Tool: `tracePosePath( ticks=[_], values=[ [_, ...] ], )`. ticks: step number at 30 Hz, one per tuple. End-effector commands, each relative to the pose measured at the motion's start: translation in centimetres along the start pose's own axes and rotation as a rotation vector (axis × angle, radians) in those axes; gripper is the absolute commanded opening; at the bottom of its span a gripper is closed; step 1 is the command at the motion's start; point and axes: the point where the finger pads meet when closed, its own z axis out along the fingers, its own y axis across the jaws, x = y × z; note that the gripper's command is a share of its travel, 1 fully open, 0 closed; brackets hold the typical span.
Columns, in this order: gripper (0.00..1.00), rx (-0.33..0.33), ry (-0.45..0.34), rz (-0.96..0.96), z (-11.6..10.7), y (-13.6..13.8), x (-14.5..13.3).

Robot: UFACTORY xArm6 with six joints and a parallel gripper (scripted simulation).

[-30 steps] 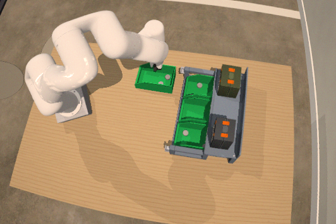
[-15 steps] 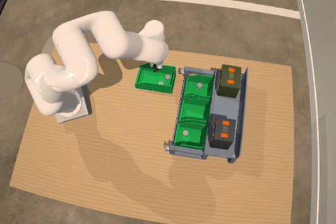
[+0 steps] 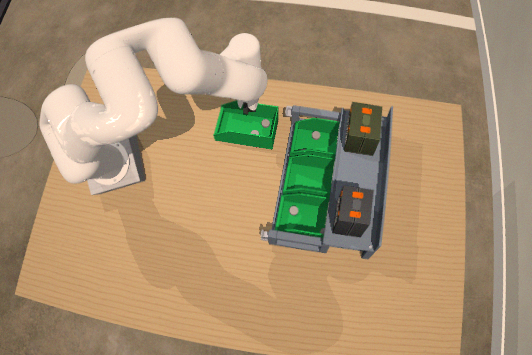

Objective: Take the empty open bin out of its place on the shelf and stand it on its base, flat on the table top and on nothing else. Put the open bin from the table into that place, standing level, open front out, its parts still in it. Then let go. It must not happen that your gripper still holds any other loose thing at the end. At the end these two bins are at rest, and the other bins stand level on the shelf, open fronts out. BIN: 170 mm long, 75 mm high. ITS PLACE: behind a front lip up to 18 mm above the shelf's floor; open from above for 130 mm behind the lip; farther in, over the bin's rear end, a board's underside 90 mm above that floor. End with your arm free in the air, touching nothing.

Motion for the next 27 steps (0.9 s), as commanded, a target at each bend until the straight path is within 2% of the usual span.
tracePosePath(
  ticks=[1, 15, 16, 27],
  values=[
    [0.00, -0.003, -0.003, 0.001, 0.07, 0.10, -0.14],
    [0.00, -0.003, -0.003, 0.001, 0.09, 0.10, -0.14],
    [0.26, -0.003, -0.003, 0.001, 0.09, 0.10, -0.14],
    [0.26, -0.003, -0.003, 0.001, 0.09, 0.10, -0.14]
  ],
)
